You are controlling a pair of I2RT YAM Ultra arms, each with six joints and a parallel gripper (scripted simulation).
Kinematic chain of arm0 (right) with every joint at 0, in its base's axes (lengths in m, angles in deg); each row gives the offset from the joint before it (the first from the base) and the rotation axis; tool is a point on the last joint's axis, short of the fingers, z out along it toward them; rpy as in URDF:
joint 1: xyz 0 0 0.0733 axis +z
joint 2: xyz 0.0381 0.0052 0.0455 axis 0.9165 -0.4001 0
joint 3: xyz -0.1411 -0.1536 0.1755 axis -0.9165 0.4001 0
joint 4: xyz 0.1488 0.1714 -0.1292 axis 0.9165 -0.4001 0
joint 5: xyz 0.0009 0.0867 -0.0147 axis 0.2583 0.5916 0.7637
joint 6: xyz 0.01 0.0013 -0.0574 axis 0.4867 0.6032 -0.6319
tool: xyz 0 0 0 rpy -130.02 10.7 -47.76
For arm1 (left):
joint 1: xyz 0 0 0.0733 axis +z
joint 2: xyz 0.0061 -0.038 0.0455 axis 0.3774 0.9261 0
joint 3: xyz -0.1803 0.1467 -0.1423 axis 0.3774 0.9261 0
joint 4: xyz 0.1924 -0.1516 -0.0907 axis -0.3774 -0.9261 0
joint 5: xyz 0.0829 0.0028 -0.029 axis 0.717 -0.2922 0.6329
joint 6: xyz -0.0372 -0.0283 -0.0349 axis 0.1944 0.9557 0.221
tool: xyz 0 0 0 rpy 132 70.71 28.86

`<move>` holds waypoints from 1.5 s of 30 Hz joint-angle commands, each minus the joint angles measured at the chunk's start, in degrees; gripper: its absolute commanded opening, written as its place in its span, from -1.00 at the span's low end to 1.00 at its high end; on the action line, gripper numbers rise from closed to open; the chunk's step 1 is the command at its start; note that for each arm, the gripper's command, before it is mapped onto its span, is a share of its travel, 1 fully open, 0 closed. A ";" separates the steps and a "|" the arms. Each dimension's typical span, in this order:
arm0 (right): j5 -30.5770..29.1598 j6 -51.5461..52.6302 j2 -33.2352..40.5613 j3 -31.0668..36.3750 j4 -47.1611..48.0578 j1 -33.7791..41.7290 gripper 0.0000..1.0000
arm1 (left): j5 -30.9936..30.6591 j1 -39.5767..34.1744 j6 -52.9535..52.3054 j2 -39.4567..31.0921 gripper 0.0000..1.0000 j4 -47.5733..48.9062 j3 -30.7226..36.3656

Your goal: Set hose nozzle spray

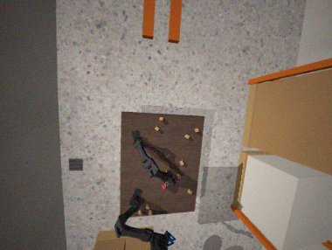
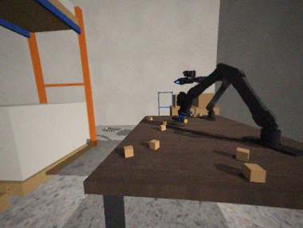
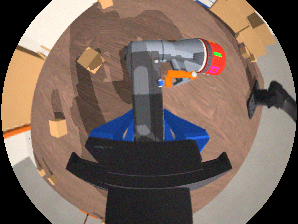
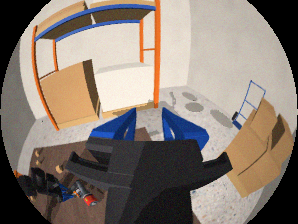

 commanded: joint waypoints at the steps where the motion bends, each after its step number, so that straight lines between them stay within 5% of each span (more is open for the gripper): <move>1: -0.30 -0.25 0.43 -2.68 0.94 0.74 -0.26 | -6.63 1.58 -1.05 -0.57 -0.28 -7.26 -5.35; 21: -0.30 -0.25 0.43 -2.68 0.94 0.74 -0.26 | -5.64 1.23 -0.44 -2.09 -0.28 -5.58 -8.26; 22: -0.30 -0.25 0.43 -2.68 0.94 0.74 -0.26 | -5.78 2.69 -2.43 -2.10 -0.28 2.06 -1.18; 26: -0.30 -0.25 0.43 -2.68 0.94 0.74 -0.26 | -5.67 2.45 -0.59 -0.80 -0.28 -2.62 -3.07; 45: -0.30 -0.25 0.43 -2.68 0.94 0.74 -0.26 | -5.94 1.57 -0.41 1.47 -0.28 3.12 0.19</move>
